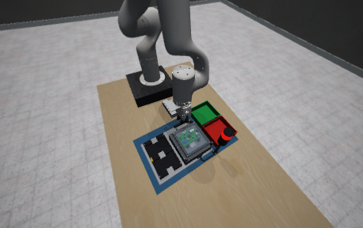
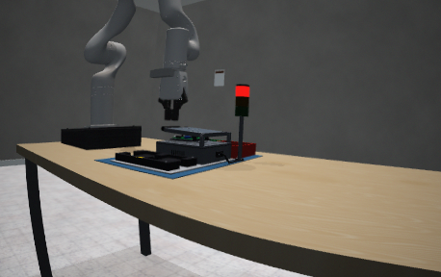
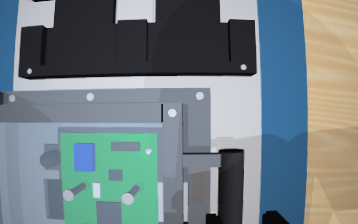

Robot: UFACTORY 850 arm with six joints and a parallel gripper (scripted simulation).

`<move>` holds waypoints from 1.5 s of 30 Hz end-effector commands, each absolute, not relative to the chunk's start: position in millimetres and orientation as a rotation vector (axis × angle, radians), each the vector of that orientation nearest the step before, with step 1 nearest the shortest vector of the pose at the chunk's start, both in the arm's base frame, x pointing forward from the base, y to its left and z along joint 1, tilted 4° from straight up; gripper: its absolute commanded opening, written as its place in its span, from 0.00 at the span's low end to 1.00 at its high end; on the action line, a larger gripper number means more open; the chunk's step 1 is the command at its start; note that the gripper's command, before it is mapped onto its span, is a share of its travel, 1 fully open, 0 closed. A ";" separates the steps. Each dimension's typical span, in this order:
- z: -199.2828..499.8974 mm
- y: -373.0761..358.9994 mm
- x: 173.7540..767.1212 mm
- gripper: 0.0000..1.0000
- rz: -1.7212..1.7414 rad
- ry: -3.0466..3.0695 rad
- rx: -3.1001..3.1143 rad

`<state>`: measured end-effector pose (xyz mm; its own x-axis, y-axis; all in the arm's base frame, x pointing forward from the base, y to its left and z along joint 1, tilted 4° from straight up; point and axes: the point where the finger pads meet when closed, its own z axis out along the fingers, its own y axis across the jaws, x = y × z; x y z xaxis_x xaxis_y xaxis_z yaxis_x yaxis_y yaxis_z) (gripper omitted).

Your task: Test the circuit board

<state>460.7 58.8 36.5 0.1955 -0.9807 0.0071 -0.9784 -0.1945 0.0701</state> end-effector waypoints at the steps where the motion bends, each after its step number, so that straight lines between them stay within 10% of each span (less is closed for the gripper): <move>1: 36.9 59.0 461.5 0.28 -0.058 -1.956 2.384; 45: 6.3 58.4 460.4 0.28 -0.058 -1.956 2.384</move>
